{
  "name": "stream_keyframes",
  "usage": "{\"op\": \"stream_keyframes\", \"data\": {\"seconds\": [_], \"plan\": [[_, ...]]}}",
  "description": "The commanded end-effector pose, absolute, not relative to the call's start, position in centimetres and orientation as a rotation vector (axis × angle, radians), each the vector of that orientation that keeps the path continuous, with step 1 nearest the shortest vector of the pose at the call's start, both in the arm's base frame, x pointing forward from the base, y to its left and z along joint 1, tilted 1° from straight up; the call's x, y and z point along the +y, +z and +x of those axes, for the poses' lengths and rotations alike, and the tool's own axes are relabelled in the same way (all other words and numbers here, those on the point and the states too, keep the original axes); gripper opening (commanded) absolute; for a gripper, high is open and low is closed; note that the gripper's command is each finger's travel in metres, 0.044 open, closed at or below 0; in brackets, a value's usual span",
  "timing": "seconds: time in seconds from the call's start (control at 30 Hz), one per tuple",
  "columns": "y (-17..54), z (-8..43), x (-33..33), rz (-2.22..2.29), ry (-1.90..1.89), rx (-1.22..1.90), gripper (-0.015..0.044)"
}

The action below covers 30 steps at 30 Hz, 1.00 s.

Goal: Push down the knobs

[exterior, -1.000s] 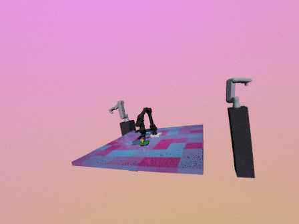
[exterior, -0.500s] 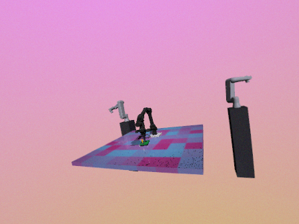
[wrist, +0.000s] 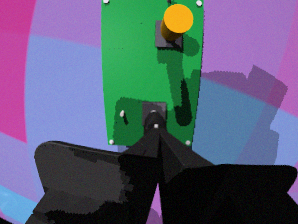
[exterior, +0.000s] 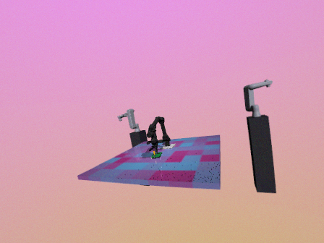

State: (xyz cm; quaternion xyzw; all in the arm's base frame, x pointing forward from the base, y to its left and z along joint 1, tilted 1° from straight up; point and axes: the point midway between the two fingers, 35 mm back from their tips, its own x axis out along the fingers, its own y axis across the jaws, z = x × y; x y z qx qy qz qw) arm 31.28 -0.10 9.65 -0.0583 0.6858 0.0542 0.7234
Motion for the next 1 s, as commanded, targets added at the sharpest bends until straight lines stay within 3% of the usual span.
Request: {"op": "stream_keyframes", "data": {"seconds": [0.0,0.97], "plan": [[8.99,31.33,-0.04,-0.121,0.118,1.519,0.0000],[8.59,31.35,-0.04,-0.121,0.118,1.519,0.0000]]}}
